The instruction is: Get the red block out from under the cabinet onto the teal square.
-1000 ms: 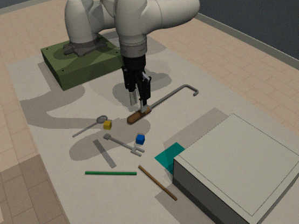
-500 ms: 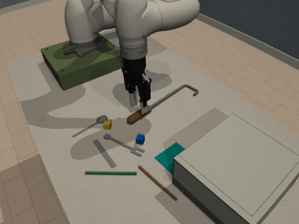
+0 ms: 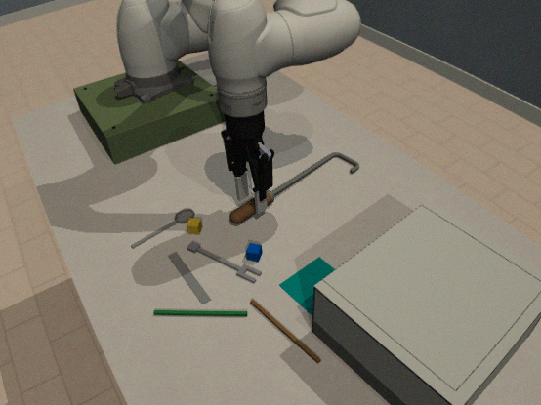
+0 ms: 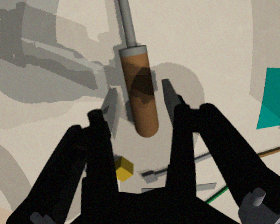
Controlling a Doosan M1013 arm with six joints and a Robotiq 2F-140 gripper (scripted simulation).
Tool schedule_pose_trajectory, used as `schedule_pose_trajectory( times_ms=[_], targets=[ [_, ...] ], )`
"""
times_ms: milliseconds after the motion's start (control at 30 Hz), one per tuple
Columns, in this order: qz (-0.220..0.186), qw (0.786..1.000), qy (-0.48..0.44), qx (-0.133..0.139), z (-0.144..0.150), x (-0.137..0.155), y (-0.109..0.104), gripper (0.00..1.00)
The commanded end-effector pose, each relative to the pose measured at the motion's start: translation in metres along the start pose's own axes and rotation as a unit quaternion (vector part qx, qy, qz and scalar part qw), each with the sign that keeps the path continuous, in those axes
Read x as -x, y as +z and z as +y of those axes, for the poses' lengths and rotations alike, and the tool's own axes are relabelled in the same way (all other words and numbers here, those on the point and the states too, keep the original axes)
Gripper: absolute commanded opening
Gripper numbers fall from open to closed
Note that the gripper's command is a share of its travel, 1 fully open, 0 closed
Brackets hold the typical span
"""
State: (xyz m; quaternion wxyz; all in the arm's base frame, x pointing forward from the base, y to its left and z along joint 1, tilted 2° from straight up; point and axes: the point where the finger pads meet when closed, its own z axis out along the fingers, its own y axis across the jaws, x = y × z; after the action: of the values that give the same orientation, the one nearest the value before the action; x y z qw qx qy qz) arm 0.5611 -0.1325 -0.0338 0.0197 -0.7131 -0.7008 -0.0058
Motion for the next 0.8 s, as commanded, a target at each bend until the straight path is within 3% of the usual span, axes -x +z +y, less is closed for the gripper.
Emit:
schedule_pose_trajectory(
  times_ms=[0,767],
  targets=[
    [0.0,1.0,0.0,0.0,0.0,0.0,0.004,0.34],
    [0.0,1.0,0.0,0.0,0.0,0.0,0.025,0.34]
  ],
)
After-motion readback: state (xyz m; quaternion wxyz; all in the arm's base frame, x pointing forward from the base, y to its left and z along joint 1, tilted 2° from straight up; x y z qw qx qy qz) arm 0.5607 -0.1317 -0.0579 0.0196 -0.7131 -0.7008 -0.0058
